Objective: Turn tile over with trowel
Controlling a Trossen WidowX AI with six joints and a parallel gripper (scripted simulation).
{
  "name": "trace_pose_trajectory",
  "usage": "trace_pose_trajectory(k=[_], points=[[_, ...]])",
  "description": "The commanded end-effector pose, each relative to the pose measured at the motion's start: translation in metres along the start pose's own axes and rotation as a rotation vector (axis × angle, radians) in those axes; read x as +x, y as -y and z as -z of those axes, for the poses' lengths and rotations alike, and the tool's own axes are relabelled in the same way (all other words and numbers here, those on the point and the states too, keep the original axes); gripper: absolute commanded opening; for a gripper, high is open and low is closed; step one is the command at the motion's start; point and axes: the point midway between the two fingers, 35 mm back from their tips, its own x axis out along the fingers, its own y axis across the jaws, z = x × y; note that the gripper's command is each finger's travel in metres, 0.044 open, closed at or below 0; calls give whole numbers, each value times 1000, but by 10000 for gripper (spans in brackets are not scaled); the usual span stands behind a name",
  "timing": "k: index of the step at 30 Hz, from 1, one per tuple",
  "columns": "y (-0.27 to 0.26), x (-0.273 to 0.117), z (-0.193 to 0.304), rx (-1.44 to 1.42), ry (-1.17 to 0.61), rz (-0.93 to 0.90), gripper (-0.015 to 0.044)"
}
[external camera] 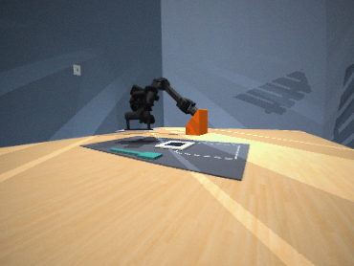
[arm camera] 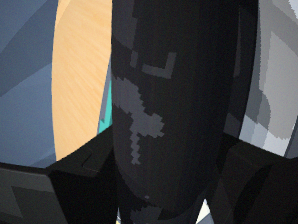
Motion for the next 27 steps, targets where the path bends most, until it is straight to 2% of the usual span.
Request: trace_pose_trajectory(k=[1,19,27], points=[[-6,-2,-2,5,18,-12,0],[-17,28,35,110,285,2,0],[-13,32,37,116,294,3,0]])
